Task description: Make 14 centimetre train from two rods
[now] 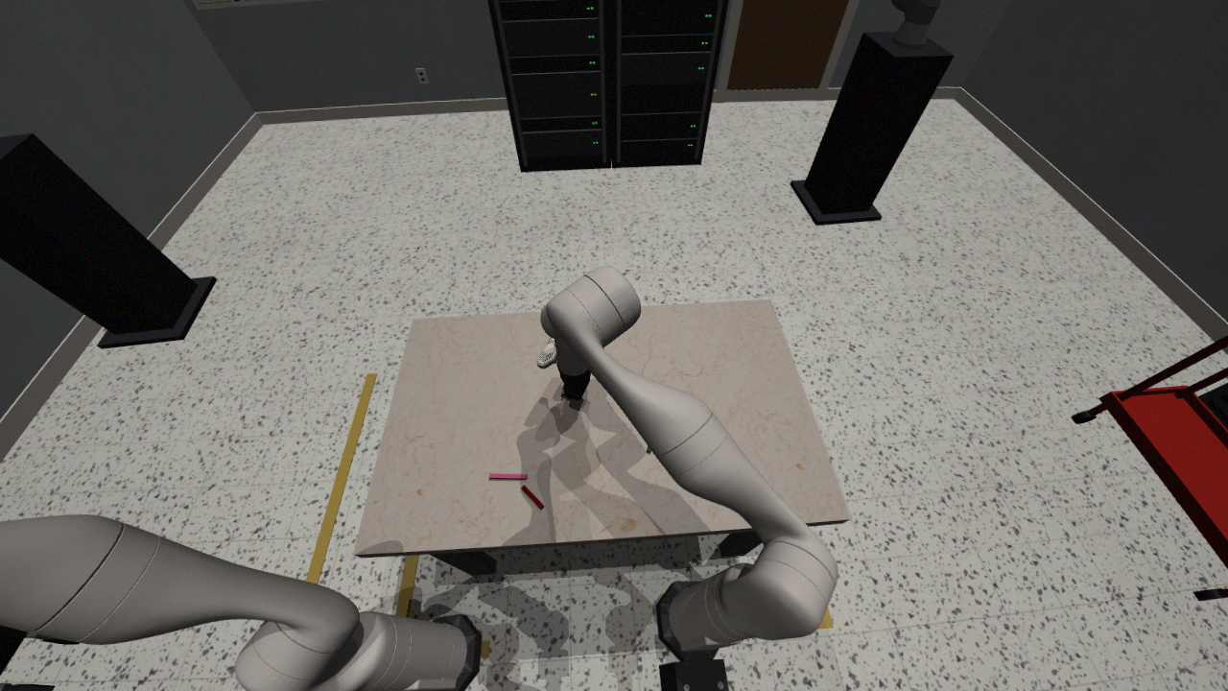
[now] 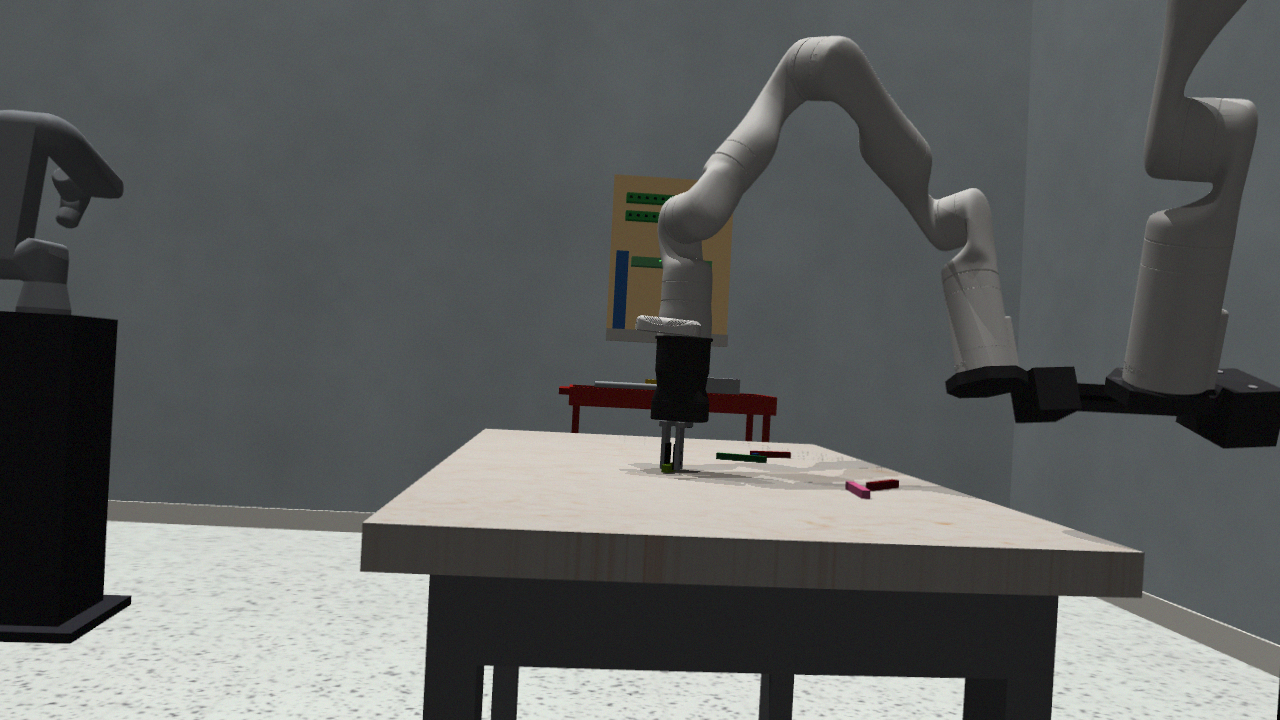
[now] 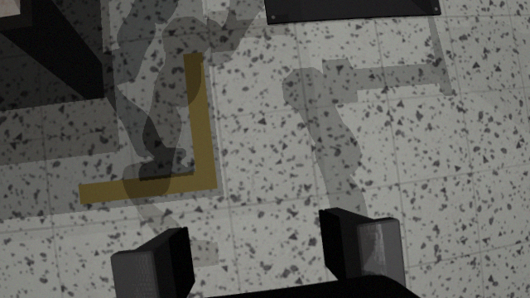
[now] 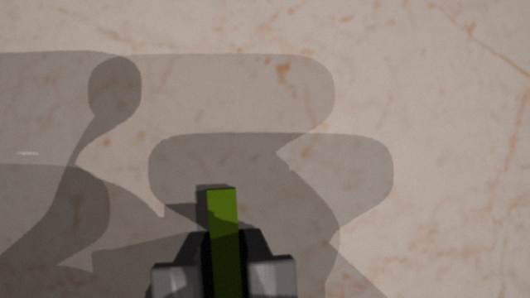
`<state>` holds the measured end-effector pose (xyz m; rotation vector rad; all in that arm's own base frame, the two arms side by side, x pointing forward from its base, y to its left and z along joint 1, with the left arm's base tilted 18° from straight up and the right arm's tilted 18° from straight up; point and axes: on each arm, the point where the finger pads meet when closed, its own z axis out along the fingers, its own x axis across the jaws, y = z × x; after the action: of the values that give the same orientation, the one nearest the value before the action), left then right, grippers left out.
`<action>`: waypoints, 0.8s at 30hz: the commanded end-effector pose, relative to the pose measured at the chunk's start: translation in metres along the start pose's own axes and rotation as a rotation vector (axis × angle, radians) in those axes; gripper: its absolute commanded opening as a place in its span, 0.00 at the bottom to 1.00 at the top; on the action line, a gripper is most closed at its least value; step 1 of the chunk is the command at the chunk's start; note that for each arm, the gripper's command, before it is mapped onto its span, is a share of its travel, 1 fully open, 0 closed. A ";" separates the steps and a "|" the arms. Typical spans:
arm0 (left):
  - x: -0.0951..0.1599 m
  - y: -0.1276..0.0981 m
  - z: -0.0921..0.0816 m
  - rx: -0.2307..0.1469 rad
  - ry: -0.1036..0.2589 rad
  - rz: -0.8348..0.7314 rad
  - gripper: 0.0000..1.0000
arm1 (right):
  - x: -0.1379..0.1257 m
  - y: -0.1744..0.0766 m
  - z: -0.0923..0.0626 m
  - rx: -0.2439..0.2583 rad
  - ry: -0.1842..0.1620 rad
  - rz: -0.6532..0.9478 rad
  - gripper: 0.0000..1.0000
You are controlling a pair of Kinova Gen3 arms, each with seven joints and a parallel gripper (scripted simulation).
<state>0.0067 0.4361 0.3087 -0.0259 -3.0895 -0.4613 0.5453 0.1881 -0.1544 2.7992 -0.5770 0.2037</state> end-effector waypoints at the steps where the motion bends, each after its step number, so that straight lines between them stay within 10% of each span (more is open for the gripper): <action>1: -0.001 0.001 0.000 -0.001 -0.004 0.002 1.00 | 0.002 -0.004 -0.001 0.009 0.005 -0.011 0.24; 14: -0.001 0.001 0.000 -0.001 -0.004 0.002 1.00 | 0.002 -0.004 -0.001 0.009 0.005 -0.011 0.30; 24: -0.001 0.001 0.000 -0.001 -0.004 0.002 1.00 | 0.002 -0.004 -0.001 0.009 0.005 -0.011 0.54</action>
<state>0.0067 0.4361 0.3087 -0.0259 -3.0895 -0.4613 0.5453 0.1881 -0.1544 2.7992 -0.5770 0.2037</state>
